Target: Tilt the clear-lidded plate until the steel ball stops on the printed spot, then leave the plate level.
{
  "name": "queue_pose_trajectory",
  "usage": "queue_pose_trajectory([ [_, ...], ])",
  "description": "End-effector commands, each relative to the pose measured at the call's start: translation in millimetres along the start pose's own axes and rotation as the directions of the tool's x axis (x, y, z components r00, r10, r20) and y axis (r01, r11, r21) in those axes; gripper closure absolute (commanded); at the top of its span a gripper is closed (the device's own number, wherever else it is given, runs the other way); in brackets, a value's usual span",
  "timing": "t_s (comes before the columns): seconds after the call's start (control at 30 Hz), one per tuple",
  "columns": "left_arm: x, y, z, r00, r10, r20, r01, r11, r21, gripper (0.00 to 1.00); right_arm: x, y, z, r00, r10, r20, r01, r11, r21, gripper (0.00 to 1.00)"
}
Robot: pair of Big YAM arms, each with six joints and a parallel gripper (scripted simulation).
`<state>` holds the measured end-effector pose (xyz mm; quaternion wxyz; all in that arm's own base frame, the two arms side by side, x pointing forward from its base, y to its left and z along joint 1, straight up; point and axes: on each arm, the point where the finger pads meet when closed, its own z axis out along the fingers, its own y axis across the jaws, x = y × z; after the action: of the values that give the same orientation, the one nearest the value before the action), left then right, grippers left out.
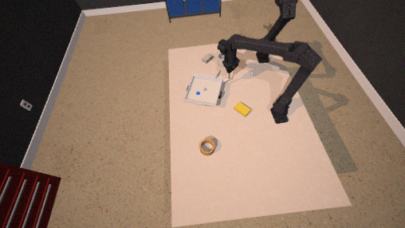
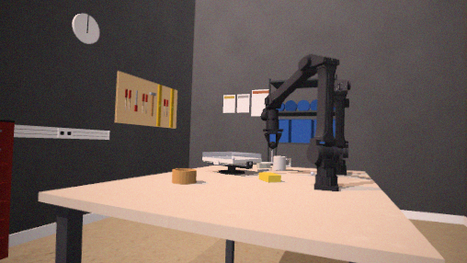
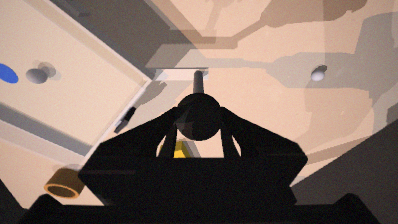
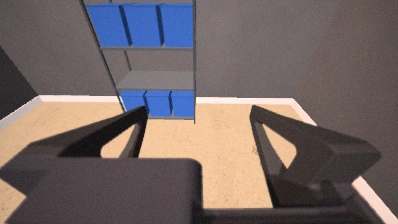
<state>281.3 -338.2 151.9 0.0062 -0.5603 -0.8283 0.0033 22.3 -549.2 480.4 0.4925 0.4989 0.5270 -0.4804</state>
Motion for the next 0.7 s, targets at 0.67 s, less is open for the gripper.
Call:
queue_pose_trajectory([
  [0.67, -27.4, 17.2, -25.5, 0.998, 0.005, 0.057, -0.003, 0.999, -0.033, 1.0, -19.8, -5.3, -5.9, 0.998, 0.015, 0.053, -0.015, 1.0, 0.007, 0.0],
])
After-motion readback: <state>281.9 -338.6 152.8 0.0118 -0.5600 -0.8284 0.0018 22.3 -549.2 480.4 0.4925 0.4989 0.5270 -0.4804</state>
